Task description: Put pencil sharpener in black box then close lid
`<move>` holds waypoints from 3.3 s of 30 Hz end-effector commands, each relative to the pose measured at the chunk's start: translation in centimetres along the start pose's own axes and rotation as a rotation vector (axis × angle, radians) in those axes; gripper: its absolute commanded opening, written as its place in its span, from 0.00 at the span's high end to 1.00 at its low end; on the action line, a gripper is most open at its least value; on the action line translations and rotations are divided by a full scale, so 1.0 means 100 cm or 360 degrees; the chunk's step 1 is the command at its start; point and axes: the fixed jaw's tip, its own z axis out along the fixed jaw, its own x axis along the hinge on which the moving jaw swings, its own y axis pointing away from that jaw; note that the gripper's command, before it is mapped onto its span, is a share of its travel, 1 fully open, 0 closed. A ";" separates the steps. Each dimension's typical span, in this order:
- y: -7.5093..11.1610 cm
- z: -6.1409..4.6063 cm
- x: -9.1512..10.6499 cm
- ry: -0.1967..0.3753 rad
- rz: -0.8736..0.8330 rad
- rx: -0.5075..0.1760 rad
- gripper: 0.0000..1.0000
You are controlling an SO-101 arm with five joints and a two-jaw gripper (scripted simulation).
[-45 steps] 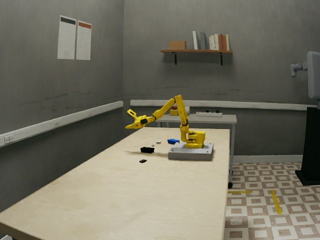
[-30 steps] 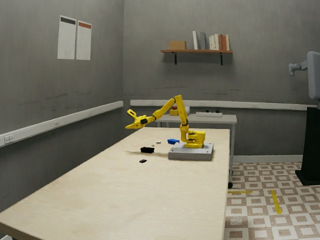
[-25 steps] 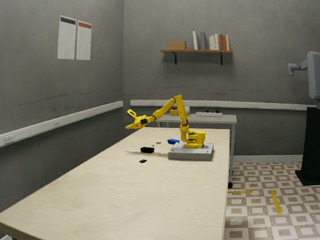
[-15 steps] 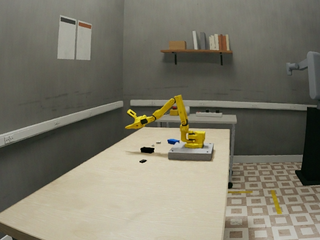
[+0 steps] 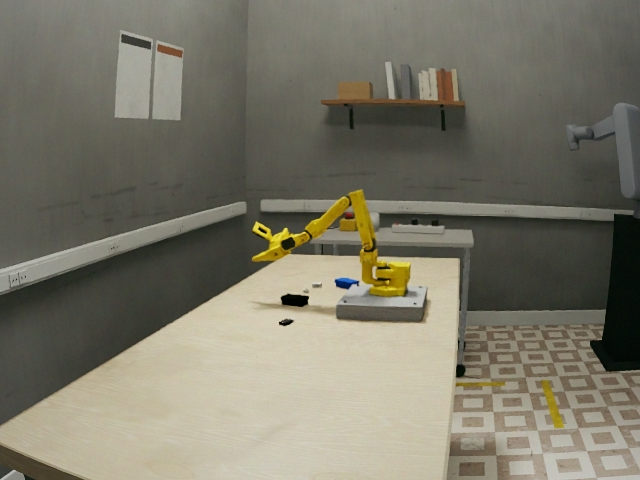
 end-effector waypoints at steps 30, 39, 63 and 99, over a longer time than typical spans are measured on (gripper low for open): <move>0.027 -0.014 0.036 0.0402 -0.1375 -0.0521 0.27; 0.034 -0.027 0.048 0.0457 -0.1879 -0.0823 0.36; 0.044 -0.070 0.068 0.0233 -0.2990 -0.1752 0.58; 0.045 -0.105 0.072 -0.0272 -0.3534 -0.2440 0.72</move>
